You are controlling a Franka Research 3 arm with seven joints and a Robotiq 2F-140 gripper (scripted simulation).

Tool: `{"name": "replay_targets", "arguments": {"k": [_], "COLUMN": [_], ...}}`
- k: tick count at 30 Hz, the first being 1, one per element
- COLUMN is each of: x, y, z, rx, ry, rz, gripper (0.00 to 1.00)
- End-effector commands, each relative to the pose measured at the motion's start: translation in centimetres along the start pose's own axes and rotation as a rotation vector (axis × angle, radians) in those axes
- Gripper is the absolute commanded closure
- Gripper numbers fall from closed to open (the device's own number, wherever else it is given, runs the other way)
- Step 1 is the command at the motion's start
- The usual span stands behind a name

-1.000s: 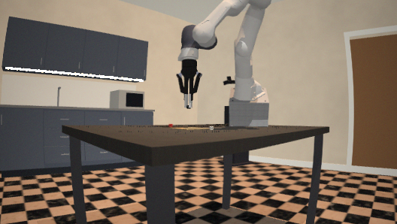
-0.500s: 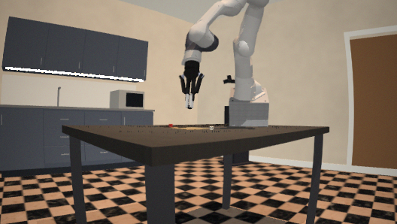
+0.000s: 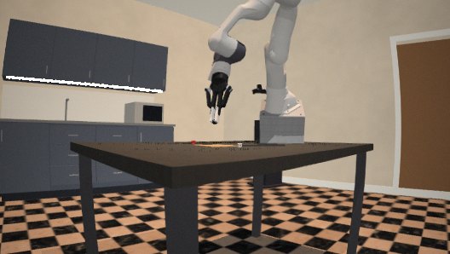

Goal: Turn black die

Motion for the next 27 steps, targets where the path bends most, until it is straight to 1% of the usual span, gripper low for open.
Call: {"name": "replay_targets", "arguments": {"k": [1, 5, 9, 13, 16, 17, 19, 22, 25, 26, 27], "x": [0.9, 1.3, 2.2, 2.8, 2.8, 3.5, 3.8, 4.1, 4.8, 4.8, 5.0], "y": [-0.3, -0.3, -0.4, -0.5, -0.5, -0.7, -0.8, -0.8, -1.1, -1.1, -1.2], "z": [0.0, -0.1, -0.4, -0.7, -0.7, -0.9, -1.0, -1.1, -1.4, -1.4, -1.5], "rx": [-0.039, -0.049, -0.069, -0.08, -0.081, -0.101, -0.109, -0.113, -0.132, -0.133, -0.14], "ry": [0.14, 0.14, 0.14, 0.14, 0.14, 0.14, 0.139, 0.139, 0.139, 0.139, 0.139], "rz": [-0.092, -0.12, -0.202, -0.257, -0.266, -0.322, -0.354, -0.378, -0.443, -0.447, -0.469], "gripper": [0.93, 0.93, 0.93, 0.93, 0.93, 0.93, 0.93, 0.93, 0.93, 0.93, 0.93]}}
Point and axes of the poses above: the point where the finger pads meet when closed, its own y axis back along the fingers, its own z axis across the jaws, x = y × z, the point moved 9 cm from there along y, back along the fingers, and after that the axes turned 11 degrees about -y, right-handed, at the moved point
